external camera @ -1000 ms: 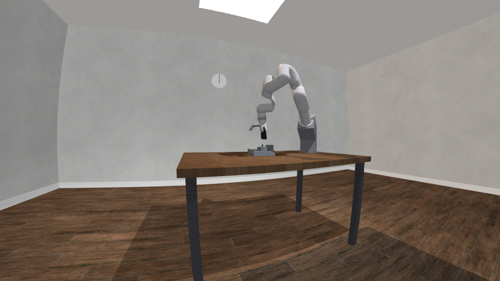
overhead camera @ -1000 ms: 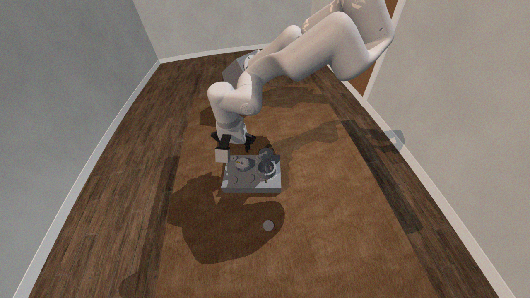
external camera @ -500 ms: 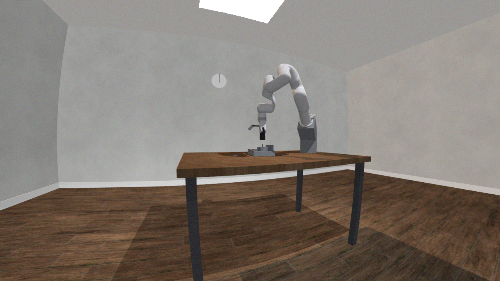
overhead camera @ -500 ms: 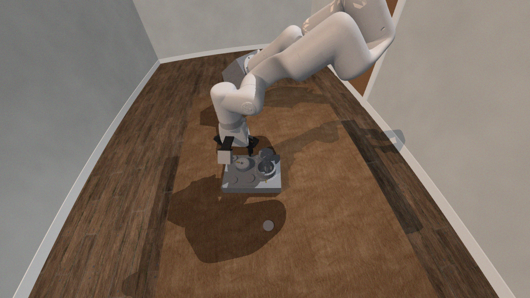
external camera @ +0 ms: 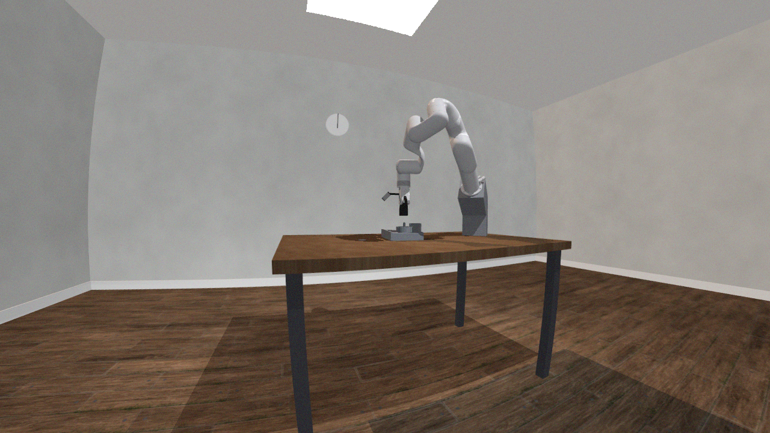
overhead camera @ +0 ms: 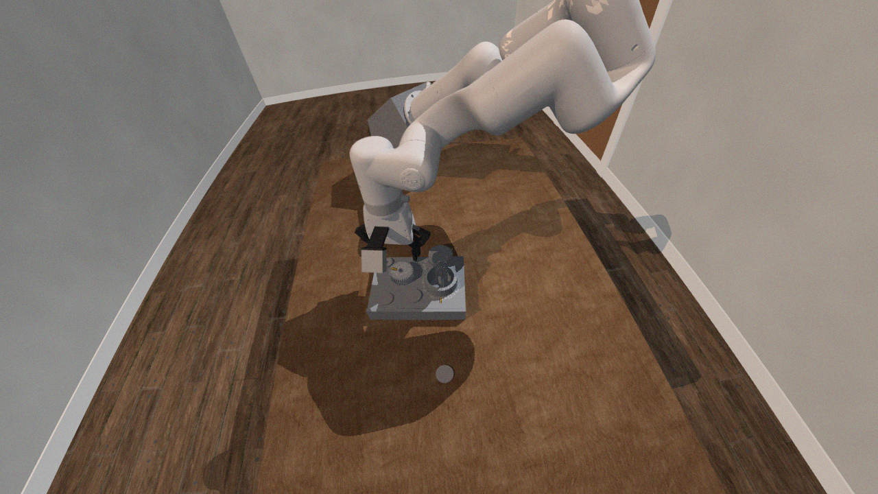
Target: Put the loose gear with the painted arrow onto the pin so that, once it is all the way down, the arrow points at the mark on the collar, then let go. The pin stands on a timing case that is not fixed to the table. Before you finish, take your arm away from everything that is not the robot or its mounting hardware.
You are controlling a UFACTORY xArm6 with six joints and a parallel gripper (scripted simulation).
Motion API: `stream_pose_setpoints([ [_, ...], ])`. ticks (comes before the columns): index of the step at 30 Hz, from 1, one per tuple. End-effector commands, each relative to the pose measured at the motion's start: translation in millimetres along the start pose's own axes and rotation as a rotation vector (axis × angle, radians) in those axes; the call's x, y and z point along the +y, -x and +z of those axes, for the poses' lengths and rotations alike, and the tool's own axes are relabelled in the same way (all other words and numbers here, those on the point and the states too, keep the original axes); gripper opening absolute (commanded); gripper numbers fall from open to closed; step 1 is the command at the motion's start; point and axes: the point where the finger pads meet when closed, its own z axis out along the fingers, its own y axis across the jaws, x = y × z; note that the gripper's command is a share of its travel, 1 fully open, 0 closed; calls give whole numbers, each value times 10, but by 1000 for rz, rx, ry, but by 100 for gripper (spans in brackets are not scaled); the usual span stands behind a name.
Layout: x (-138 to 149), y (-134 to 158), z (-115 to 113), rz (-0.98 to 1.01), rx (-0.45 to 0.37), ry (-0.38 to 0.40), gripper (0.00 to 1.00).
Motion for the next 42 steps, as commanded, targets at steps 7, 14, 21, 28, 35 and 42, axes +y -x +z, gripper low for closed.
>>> stream_pose_setpoints([
  [7, 1, -9, -5, -1, 2, 1, 100],
  [14, 1, -11, -6, -110, 2, 1, 100],
  [21, 0, -20, -10, -460, -1, 2, 100],
  [28, 0, -20, -10, -524, 2, 2, 93],
  [35, 0, -20, -10, -524, 2, 2, 93],
  [42, 0, -20, -10, -524, 2, 2, 93],
])
